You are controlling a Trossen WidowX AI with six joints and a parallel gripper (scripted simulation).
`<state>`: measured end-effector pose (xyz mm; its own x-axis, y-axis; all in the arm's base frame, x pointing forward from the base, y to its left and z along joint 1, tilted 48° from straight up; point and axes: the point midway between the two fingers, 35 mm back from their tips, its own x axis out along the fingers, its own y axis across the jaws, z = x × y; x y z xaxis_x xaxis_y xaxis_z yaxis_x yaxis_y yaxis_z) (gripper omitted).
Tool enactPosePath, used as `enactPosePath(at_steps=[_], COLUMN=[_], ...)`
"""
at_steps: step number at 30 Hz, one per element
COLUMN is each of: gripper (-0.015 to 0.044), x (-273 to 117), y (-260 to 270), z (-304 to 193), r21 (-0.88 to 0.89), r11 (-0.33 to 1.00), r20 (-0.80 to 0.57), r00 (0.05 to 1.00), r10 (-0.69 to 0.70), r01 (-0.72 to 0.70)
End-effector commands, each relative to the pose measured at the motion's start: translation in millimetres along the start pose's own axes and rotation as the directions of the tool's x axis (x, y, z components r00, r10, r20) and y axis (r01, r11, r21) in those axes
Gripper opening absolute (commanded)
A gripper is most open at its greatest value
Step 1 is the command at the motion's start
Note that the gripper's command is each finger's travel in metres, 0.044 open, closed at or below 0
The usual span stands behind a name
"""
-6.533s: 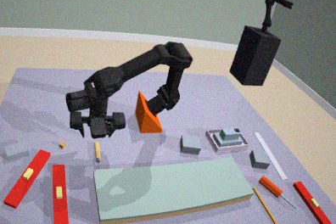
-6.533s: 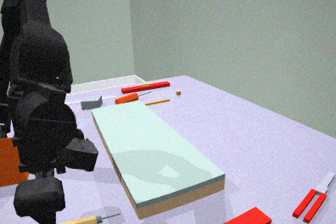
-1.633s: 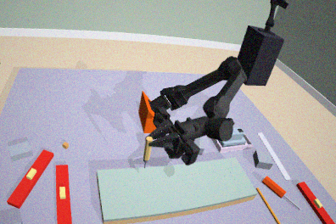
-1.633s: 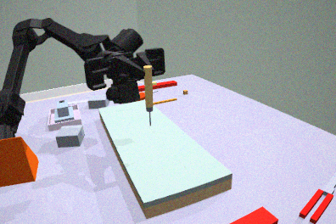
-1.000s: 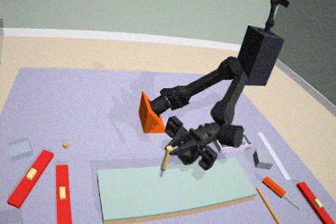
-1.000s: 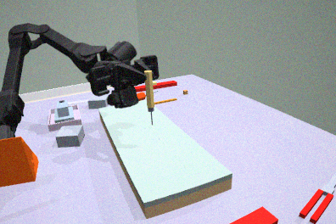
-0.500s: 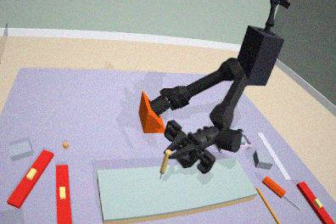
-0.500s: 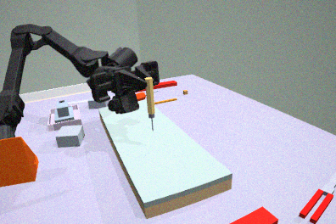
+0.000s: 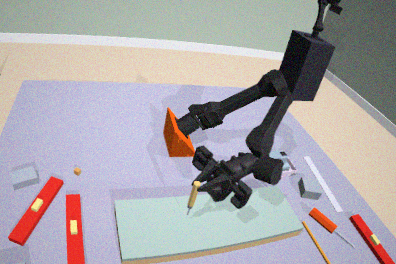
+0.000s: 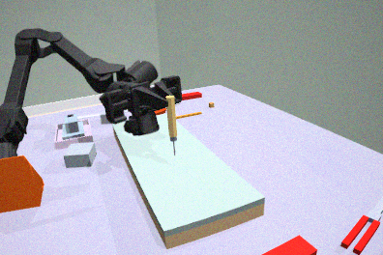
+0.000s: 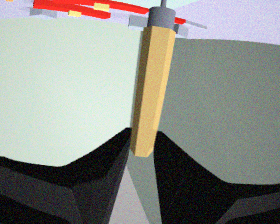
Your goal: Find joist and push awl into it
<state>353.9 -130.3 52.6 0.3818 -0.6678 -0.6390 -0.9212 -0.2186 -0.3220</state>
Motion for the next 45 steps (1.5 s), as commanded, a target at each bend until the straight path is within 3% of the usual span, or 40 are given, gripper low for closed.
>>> enactPosePath(at_steps=[1,27,45], gripper=[0.0000,0.0000,0.0000], x=[0,-2,-2], y=[1,1,1], z=[3,40,38], r21=[0.006,0.007,0.003], r11=[1.000,1.000,1.000], r20=[-0.007,-0.006,-0.008], r00=[1.000,1.000,1.000], r10=[0.002,0.002,0.003], r01=[-0.002,-0.002,-0.003])
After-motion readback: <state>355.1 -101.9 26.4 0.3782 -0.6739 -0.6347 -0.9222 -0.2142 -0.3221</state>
